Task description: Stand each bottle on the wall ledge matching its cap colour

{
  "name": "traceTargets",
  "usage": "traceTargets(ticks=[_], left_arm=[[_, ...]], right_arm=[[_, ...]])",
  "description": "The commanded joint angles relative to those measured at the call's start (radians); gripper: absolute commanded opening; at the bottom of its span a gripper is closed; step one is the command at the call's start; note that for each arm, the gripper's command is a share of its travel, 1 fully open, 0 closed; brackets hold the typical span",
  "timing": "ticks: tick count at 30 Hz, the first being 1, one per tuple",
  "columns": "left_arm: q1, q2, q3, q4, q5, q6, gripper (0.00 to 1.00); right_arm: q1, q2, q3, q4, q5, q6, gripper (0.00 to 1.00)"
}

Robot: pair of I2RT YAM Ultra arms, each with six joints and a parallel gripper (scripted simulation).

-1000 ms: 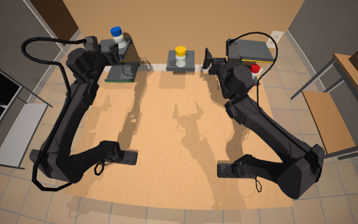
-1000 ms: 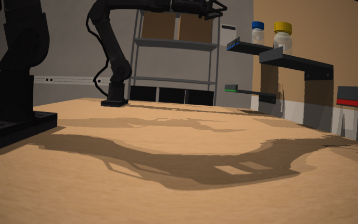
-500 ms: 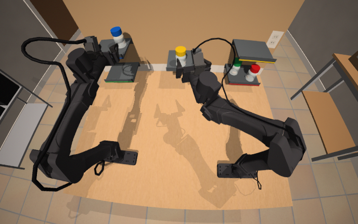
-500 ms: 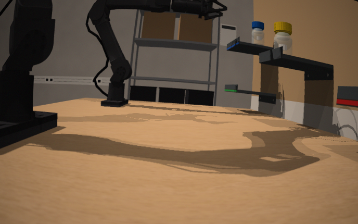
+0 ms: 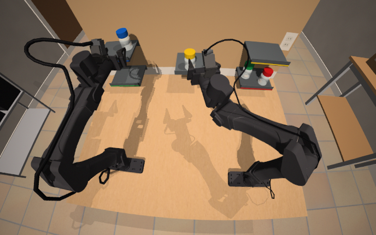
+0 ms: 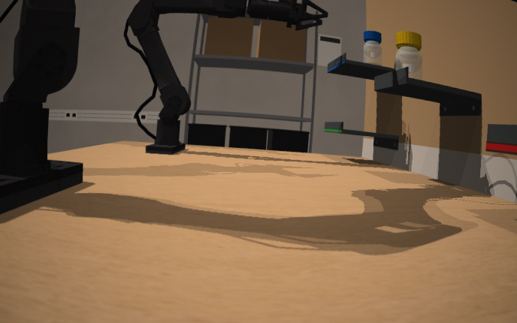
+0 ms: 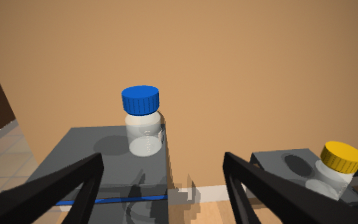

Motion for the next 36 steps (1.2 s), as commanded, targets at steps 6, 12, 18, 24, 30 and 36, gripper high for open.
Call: traceTargets(ticks=[6,12,18,24,30,36], left_arm=[[0.061,0.050,0.111,-0.241,0.238,0.217,0.87],[0.119,0.114,0.214,-0.436,0.420,0.377,0.87],[0.158,0.171,0.304,-0.601,0.551,0.506,0.87],[0.218,0.232,0.406,-0.796,0.746,0.663,0.87],[0.296,0.301,0.515,-0.995,0.982,0.819,0.87],[0.342,0.363,0.592,-1.149,1.130,0.938,0.87]], right_arm=[[-0.042,0.114,0.072,0.021,-0.044,0.001,0.81],[-0.065,0.203,0.128,0.006,-0.059,-0.006,0.81],[-0.076,0.249,0.160,0.007,-0.068,-0.008,0.81],[-0.091,0.315,0.204,-0.006,-0.079,-0.013,0.81],[-0.105,0.382,0.256,-0.015,-0.087,-0.015,0.81],[-0.109,0.404,0.276,-0.018,-0.087,-0.014,0.81]])
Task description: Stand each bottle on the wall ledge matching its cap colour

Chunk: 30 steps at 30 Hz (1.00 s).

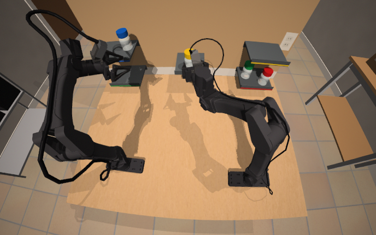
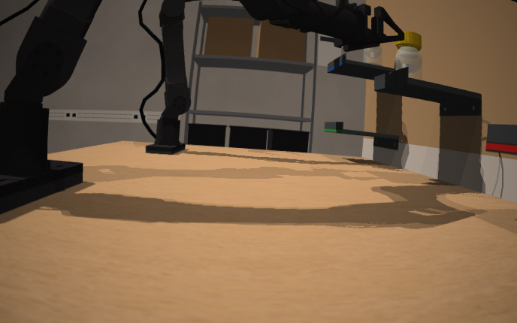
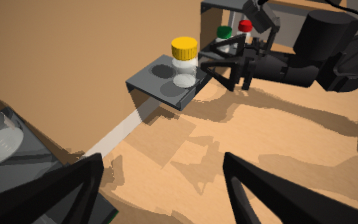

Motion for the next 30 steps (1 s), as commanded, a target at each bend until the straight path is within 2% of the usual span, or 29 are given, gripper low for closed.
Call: traceTargets(ticks=[1,6,12,30], left_arm=[[0.032,0.049,0.084,-0.158,0.160,0.122,0.87],[0.064,0.110,0.184,-0.264,0.226,0.213,0.87],[0.067,0.173,0.283,-0.365,0.206,0.297,0.87],[0.067,0.200,0.321,-0.427,0.204,0.347,0.87]], right_arm=[[-0.009,0.003,0.044,0.005,-0.007,-0.004,0.81],[-0.010,0.005,0.046,0.007,-0.006,-0.004,0.81],[-0.010,0.005,0.046,0.007,-0.006,-0.004,0.81],[-0.030,0.066,0.154,-0.051,-0.031,-0.003,0.81]])
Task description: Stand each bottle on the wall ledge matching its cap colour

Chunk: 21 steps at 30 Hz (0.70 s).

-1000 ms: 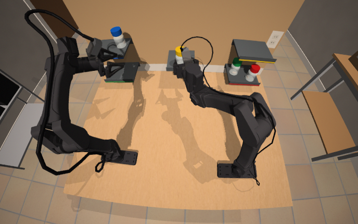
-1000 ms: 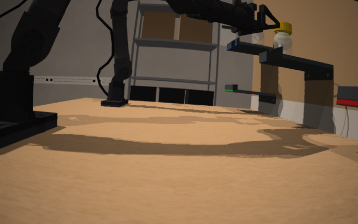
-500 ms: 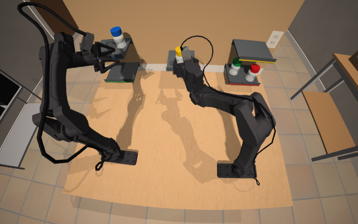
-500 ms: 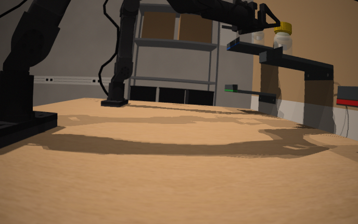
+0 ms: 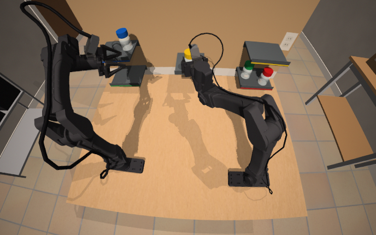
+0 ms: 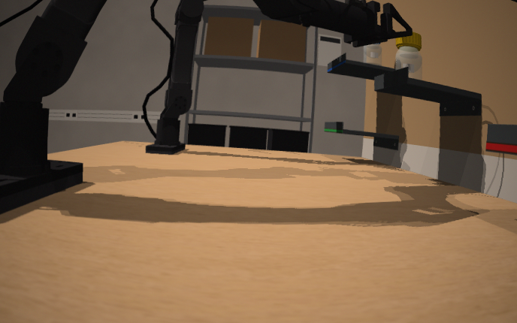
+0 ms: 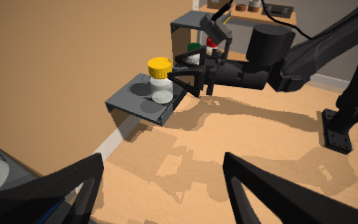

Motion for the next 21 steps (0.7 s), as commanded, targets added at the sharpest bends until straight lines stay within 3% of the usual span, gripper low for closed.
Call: traceTargets(ticks=[1,21], left_arm=[[0.006,0.010,0.038,-0.022,0.025,0.012,0.87],[0.002,0.003,0.030,-0.028,0.025,0.016,0.87]], right_arm=[[-0.011,0.014,0.045,-0.021,-0.014,-0.003,0.81],[-0.031,0.099,0.171,-0.062,-0.035,-0.004,0.81]])
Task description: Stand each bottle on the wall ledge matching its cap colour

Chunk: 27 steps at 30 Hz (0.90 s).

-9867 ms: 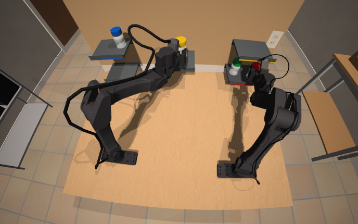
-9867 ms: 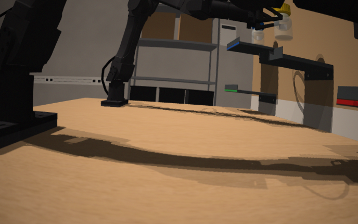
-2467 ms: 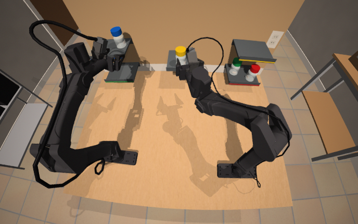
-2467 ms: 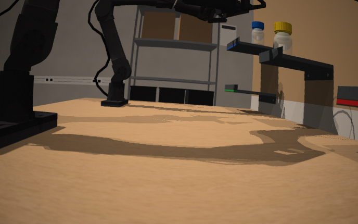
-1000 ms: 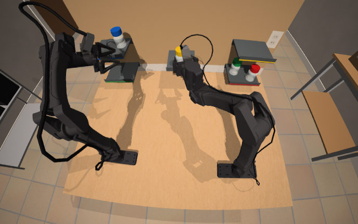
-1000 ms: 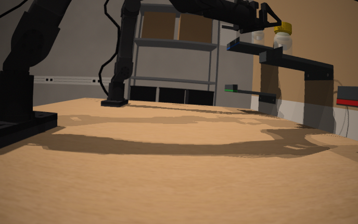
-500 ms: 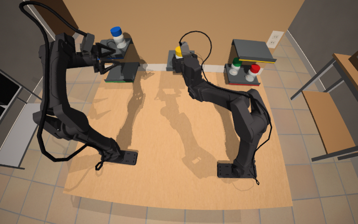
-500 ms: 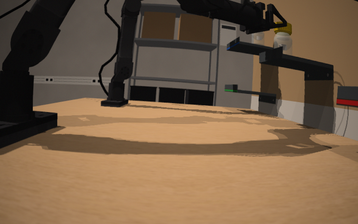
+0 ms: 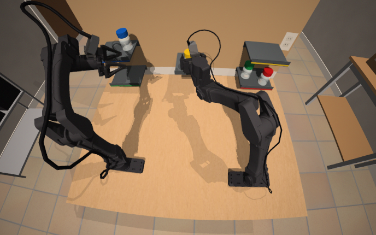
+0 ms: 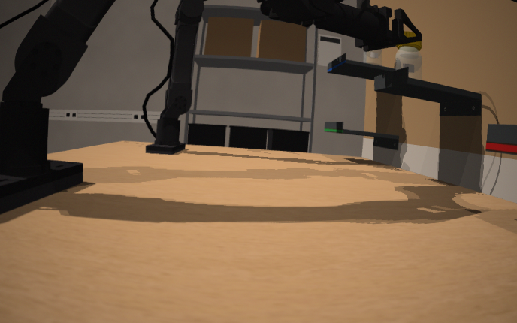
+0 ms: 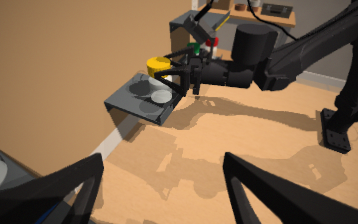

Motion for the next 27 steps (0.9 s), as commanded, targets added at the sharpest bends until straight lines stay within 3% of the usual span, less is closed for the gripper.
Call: traceTargets(ticks=[1,7,8,15,27], left_arm=[[0.002,0.003,0.029,-0.015,0.025,0.006,0.87],[0.002,0.003,0.029,-0.015,0.025,0.006,0.87],[0.002,0.003,0.029,-0.015,0.025,0.006,0.87],[0.002,0.003,0.029,-0.015,0.025,0.006,0.87],[0.002,0.003,0.029,-0.015,0.025,0.006,0.87]], right_arm=[[-0.011,0.014,0.053,-0.019,-0.014,-0.004,0.81],[-0.013,0.023,0.068,-0.025,-0.012,-0.003,0.81],[-0.012,0.023,0.068,-0.025,-0.012,-0.003,0.72],[-0.012,0.023,0.068,-0.026,-0.012,-0.003,0.68],[-0.006,0.011,0.053,-0.012,-0.006,-0.001,0.51]])
